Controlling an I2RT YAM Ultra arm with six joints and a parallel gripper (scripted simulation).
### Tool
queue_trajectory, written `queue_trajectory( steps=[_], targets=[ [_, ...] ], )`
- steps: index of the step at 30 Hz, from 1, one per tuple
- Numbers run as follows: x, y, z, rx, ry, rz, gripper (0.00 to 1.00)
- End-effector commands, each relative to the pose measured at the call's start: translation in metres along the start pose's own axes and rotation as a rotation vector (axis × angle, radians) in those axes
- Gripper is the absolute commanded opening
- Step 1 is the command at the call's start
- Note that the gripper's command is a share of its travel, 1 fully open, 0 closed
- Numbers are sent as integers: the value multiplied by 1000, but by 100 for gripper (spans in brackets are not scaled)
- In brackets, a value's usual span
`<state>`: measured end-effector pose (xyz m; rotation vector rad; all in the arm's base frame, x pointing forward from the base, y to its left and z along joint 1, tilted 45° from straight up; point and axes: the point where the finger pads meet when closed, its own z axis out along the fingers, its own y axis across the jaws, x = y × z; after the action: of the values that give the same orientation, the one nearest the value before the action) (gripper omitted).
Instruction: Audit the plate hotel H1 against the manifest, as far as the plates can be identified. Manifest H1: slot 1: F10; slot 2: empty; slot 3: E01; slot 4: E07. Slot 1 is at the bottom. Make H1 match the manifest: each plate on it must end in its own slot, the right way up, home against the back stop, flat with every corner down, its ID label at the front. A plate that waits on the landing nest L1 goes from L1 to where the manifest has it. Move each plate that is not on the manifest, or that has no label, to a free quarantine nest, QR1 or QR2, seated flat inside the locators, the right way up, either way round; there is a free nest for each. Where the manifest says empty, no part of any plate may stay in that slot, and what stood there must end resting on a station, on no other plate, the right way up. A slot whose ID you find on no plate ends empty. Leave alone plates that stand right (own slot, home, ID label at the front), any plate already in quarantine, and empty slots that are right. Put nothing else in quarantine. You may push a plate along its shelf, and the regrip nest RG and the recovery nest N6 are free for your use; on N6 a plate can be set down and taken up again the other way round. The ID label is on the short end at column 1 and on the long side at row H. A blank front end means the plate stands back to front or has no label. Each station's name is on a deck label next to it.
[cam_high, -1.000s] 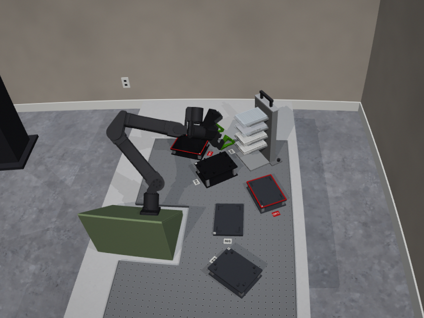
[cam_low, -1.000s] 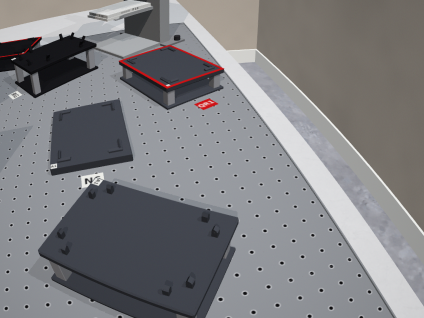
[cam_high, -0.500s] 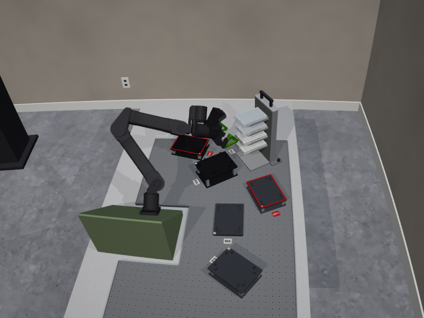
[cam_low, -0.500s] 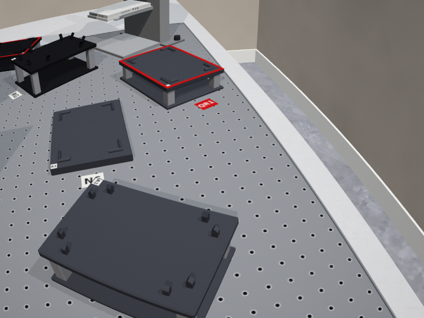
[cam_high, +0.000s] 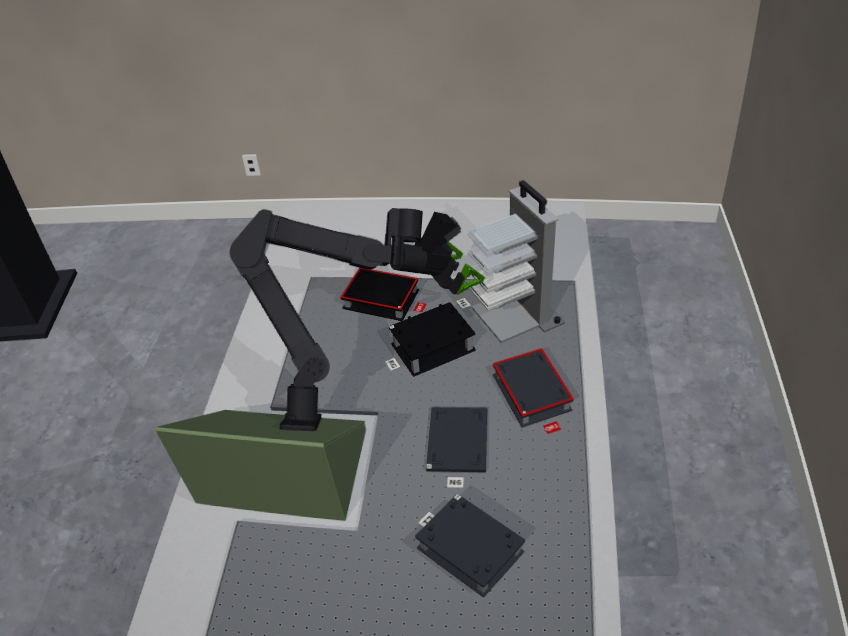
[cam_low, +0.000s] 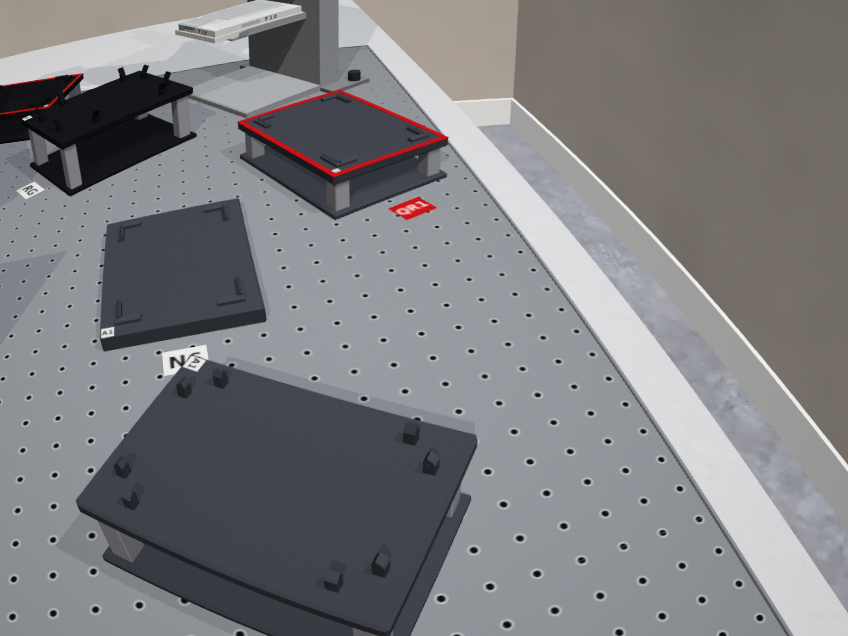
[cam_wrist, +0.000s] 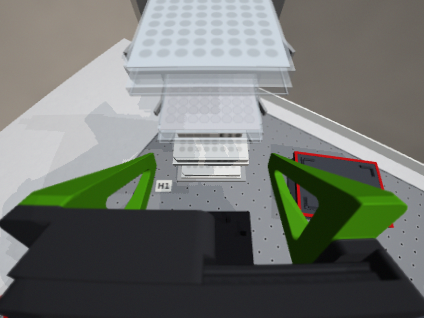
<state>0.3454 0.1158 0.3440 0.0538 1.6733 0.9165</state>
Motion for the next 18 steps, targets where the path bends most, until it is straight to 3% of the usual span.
queue_trajectory(
  steps=[1, 18],
  targets=[
    [-11, 4, 0, -1, -27, -10, 100],
    [-21, 4, 17, -1, -28, -10, 100]
  ],
)
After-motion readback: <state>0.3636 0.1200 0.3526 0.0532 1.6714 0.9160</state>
